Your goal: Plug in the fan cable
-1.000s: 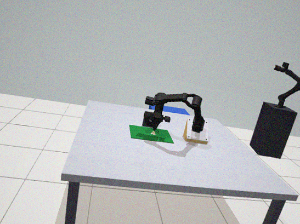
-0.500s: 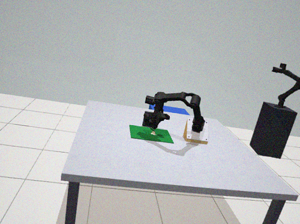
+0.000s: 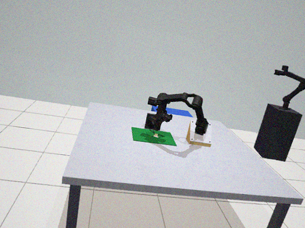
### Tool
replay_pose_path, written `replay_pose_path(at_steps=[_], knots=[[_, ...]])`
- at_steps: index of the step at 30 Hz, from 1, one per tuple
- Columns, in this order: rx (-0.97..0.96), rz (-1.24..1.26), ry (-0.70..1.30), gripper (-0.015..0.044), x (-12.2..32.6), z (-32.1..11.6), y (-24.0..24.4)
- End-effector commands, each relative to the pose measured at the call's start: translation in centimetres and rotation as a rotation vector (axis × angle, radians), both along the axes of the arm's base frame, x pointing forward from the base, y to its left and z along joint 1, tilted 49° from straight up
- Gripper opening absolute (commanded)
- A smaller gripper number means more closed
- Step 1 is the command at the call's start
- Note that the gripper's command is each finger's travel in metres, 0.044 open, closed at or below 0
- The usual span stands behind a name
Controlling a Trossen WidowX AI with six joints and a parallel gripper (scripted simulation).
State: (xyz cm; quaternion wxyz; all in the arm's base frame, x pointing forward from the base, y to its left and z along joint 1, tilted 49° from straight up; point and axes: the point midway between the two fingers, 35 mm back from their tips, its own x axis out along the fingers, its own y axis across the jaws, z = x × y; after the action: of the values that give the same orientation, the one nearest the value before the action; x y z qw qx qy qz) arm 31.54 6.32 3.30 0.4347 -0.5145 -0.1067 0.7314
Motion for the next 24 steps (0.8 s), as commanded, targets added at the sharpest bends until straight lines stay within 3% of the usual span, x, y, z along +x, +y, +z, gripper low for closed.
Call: replay_pose_path(at_steps=[1,24], knots=[[0.011,0.097,-0.098,0.0000,-0.12,-0.72,-0.35],[0.012,0.106,-0.108,0.0000,-0.84,-0.47,-0.41]])
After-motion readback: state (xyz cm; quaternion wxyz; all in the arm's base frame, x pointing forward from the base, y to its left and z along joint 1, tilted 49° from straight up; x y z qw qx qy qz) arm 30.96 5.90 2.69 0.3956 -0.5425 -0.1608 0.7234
